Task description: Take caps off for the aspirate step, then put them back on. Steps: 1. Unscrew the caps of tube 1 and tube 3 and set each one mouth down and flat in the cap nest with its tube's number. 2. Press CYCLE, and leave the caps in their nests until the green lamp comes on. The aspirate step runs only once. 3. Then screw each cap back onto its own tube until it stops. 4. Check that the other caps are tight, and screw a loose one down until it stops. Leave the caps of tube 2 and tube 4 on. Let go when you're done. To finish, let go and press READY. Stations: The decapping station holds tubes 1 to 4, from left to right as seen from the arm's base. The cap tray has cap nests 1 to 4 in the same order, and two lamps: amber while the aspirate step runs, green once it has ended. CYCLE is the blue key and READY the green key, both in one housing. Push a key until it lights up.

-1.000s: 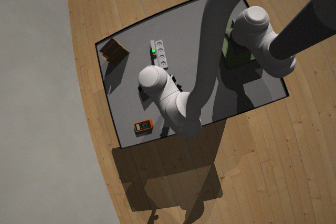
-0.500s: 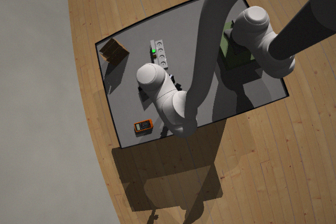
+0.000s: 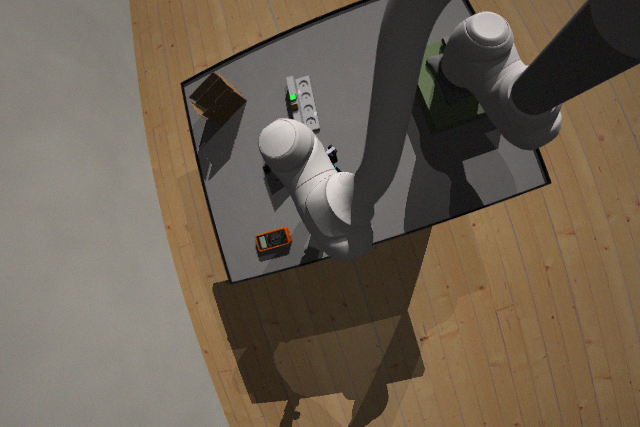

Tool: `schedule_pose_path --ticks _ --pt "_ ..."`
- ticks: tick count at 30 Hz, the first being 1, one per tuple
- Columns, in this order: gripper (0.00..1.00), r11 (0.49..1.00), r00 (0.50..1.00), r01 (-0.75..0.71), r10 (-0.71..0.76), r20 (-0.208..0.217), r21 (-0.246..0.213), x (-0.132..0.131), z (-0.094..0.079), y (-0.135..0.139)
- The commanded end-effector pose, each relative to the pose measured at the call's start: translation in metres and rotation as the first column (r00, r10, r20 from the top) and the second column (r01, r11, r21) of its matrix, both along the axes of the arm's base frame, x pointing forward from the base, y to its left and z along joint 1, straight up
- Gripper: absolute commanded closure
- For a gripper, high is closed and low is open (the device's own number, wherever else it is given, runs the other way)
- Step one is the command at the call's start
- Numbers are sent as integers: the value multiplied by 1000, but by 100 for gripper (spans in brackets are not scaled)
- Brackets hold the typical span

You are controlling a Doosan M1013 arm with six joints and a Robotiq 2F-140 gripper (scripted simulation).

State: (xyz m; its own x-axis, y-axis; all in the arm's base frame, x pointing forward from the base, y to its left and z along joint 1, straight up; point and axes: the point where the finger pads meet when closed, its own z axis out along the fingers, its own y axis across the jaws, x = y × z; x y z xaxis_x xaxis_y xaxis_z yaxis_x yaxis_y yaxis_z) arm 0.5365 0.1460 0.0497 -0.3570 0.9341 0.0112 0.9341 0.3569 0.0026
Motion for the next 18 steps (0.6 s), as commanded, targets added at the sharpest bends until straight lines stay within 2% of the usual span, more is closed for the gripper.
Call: schedule_pose_path --ticks 1,5,12,13,18 --pt "70 981 981 196 -196 2 -10 0 1 0" --pt "70 936 936 352 -352 2 -10 0 1 0" --pt "70 936 936 352 -352 2 -10 0 1 0" --pt "59 936 936 353 -352 2 -10 0 0 0" --pt "59 936 936 353 -353 2 -10 0 0 0"
